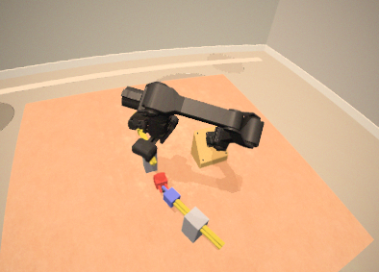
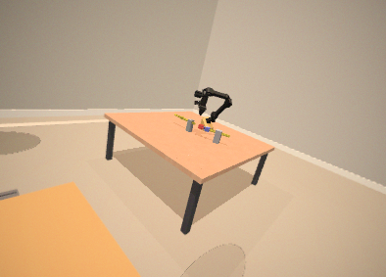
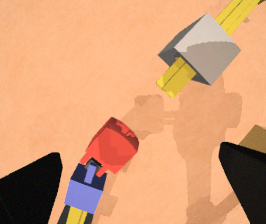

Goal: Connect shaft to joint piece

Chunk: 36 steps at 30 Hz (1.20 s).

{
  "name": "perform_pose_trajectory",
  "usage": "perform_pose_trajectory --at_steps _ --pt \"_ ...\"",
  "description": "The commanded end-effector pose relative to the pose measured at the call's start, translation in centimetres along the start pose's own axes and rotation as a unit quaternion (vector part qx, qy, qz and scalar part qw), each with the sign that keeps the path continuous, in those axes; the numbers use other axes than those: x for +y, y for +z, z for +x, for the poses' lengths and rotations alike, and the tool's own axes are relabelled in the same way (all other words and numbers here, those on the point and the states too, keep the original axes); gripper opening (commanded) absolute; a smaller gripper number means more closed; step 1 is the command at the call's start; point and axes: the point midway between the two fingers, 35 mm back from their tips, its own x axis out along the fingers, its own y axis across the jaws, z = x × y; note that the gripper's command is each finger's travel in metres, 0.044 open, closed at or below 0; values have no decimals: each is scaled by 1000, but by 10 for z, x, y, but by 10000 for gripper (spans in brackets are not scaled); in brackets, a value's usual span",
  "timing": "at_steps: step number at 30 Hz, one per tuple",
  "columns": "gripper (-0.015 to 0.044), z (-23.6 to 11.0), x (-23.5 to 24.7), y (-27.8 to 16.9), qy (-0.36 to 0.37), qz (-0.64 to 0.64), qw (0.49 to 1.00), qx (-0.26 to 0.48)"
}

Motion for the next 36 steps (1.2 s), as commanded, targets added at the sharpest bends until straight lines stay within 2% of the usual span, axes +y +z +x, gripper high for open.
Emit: perform_pose_trajectory --at_steps 1,10,21,31,36 --pt "440 7 -8 8 5 64 998 18" --pt "440 22 -24 23 7 213 975 56" --pt "440 40 -44 37 0 377 921 99" --pt "440 40 -44 38 0 377 921 99" --pt "440 38 -55 56 4 307 948 90"
